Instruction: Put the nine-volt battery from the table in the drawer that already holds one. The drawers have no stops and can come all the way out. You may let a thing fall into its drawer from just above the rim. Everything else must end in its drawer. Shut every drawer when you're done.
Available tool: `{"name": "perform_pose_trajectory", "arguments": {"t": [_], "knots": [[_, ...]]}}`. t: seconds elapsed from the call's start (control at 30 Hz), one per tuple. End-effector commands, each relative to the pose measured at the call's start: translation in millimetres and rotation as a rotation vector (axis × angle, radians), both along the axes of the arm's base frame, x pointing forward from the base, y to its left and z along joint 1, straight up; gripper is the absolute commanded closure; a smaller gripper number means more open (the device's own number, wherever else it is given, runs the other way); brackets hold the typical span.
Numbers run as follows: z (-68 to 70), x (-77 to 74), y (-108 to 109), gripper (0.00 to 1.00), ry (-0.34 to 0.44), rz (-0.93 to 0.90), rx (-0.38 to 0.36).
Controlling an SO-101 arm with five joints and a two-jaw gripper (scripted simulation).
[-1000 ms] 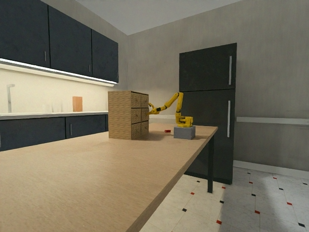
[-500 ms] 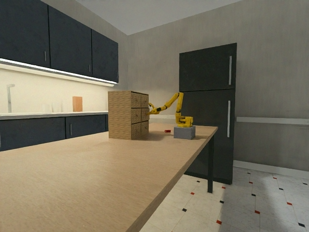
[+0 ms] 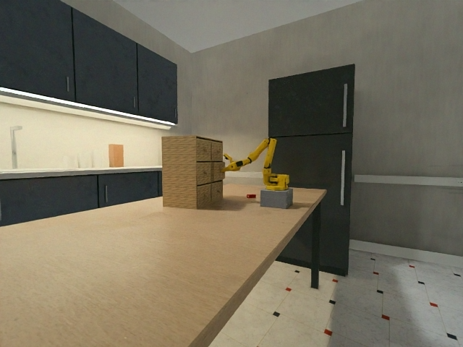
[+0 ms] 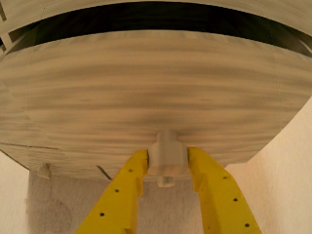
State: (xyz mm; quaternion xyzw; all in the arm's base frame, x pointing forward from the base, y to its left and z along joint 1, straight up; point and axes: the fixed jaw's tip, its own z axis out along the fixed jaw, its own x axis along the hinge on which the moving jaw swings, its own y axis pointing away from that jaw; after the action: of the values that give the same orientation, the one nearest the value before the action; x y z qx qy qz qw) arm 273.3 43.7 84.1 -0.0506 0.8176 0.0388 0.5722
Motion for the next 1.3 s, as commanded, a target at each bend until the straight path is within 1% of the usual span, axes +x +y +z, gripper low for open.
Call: {"name": "perform_pose_trajectory", "arguments": {"t": [0.0,0.47,0.97,1.27], "knots": [[0.9,-2.9,0.3,1.00,-0.005,0.003,0.002],[0.9,-2.9,0.3,1.00,-0.005,0.003,0.002],[0.9,-11.3,-0.9,1.00,-0.005,0.003,0.002],[0.9,-12.3,-1.0,1.00,-0.005,0.003,0.002]]}}
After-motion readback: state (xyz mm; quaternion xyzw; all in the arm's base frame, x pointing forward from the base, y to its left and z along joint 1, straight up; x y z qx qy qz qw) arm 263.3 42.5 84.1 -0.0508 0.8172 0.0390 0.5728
